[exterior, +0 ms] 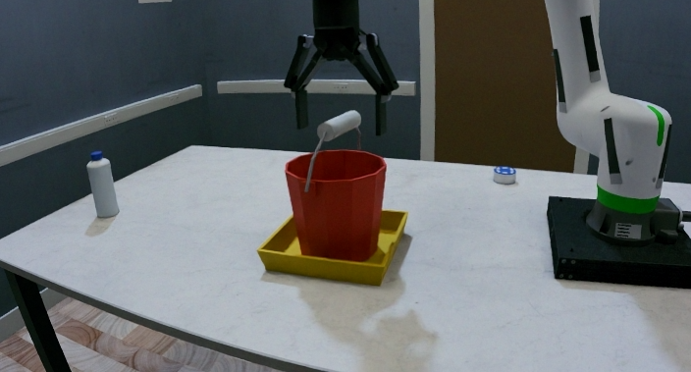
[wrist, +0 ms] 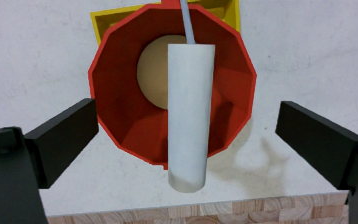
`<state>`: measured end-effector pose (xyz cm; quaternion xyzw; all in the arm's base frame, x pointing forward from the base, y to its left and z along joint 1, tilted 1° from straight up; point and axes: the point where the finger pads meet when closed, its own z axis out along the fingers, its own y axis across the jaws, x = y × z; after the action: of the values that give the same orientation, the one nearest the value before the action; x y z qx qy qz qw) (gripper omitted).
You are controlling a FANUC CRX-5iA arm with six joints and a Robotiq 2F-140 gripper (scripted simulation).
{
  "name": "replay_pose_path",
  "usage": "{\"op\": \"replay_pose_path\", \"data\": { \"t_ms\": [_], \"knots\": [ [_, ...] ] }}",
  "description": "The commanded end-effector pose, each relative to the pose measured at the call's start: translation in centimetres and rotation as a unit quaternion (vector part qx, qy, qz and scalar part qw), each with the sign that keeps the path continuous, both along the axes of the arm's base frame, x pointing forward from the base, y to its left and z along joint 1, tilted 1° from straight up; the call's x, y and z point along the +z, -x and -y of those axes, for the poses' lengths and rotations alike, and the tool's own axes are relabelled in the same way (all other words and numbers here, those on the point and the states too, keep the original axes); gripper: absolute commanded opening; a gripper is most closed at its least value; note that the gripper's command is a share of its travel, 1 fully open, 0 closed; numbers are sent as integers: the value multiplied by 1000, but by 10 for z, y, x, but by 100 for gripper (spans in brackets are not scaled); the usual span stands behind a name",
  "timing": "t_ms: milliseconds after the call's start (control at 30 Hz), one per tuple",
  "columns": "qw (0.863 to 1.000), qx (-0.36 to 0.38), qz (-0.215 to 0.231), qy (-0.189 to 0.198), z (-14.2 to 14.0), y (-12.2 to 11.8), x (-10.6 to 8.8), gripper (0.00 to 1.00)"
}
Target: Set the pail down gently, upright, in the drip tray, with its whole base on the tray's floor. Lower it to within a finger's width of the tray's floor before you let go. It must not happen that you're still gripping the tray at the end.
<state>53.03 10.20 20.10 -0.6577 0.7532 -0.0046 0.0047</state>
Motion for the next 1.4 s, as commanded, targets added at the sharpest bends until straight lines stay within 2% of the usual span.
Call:
{"op": "replay_pose_path", "data": {
  "t_ms": [0, 800, 1067, 1367],
  "knots": [
    [1000, 0, 1, 0, 0, 0, 1, 100],
    [1000, 0, 1, 0, 0, 0, 3, 100],
    [1000, 0, 1, 0, 0, 0, 9, 100],
    [1000, 0, 1, 0, 0, 0, 26, 100]
  ]
}}
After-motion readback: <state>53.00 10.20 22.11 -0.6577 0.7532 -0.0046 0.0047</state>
